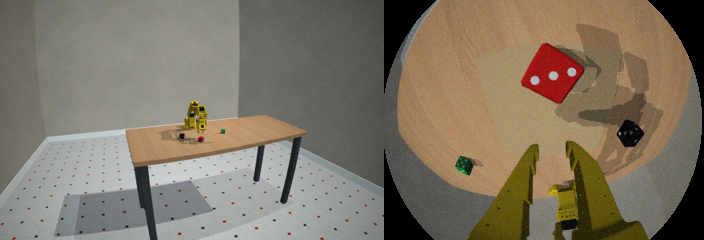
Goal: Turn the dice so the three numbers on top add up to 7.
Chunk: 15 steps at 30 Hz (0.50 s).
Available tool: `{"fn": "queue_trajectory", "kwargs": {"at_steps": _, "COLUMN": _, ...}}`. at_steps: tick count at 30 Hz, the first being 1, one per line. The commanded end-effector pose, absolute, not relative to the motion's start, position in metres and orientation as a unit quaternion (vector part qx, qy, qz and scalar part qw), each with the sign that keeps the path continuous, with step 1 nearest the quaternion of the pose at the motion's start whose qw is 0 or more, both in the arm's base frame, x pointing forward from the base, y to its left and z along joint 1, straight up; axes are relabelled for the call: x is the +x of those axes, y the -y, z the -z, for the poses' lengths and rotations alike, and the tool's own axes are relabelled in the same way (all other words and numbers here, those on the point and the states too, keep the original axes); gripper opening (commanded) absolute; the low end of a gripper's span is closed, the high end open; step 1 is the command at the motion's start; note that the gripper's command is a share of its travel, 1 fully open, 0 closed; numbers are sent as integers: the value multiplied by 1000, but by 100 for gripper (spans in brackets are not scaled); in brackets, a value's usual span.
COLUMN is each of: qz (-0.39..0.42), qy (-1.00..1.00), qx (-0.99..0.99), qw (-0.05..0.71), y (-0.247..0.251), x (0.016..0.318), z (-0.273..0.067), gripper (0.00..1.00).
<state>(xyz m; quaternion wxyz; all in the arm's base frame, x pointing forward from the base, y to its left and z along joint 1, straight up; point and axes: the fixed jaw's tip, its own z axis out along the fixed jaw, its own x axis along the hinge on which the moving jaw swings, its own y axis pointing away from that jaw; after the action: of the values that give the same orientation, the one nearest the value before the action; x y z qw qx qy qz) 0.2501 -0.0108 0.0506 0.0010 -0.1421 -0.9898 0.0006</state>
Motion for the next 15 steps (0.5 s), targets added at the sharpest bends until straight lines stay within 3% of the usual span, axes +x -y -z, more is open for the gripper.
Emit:
{"fn": "queue_trajectory", "kwargs": {"at_steps": 1, "qz": 2, "qy": 988, "qx": -153, "qw": -26, "y": 14, "x": 253, "z": -65, "gripper": 17}}
{"fn": "queue_trajectory", "kwargs": {"at_steps": 15, "qz": 2, "qy": 988, "qx": -153, "qw": -26, "y": 14, "x": 253, "z": -65, "gripper": 21}}
